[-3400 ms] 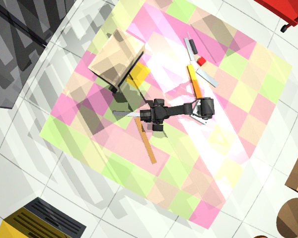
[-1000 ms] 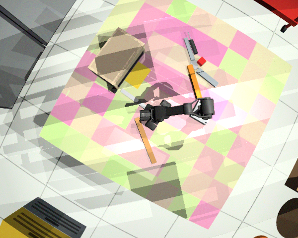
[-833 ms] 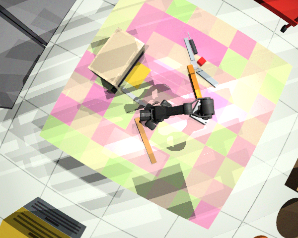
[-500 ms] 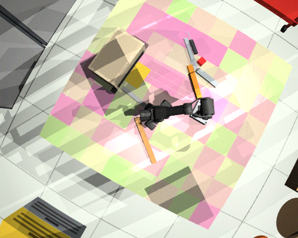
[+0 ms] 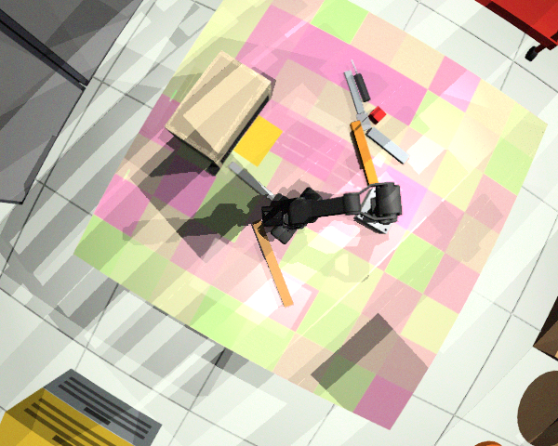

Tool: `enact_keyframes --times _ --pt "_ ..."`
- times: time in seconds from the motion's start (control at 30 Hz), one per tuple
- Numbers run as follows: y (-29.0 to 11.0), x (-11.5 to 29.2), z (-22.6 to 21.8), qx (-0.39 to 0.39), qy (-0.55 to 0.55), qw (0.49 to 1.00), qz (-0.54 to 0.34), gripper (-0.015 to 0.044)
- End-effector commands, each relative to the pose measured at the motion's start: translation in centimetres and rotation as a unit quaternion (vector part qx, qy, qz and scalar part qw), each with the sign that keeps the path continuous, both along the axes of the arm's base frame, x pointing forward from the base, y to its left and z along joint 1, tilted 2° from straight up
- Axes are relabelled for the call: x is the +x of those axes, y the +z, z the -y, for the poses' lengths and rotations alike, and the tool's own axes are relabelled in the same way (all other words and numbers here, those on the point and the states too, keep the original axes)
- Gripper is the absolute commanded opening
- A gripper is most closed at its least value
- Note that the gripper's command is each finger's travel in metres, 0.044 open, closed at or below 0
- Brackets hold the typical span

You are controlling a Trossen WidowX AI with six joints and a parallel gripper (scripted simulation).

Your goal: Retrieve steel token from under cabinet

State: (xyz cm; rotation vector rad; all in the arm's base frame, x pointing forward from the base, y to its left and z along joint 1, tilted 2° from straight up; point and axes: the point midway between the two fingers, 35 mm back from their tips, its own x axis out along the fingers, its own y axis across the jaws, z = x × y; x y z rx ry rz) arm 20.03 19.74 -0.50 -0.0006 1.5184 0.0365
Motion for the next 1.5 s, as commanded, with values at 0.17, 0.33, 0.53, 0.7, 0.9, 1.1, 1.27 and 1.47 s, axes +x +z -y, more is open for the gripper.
enact_keyframes --times 0.17,0.33,0.53,0.7,0.9,1.1,1.27,1.47 --pt "-0.2 0.0 0.0 0.0 0.0 1.0 0.001 0.027" --pt "-0.2 0.0 0.0 0.0 0.0 1.0 0.0 0.0244" --pt "-0.2 0.0 0.0 0.0 0.0 1.0 0.0 0.0124" --pt "-0.2 0.0 0.0 0.0 0.0 1.0 0.0 0.0091" --pt "-0.2 -0.1 0.0 0.0 0.0 1.0 0.0 0.0" --pt "-0.2 0.5 0.0 0.001 -0.005 1.0 0.001 0.0" --pt "-0.1 1.2 0.0 0.001 -0.013 1.0 0.001 0.0" --pt "-0.1 2.1 0.0 0.001 -0.02 1.0 0.002 0.0"
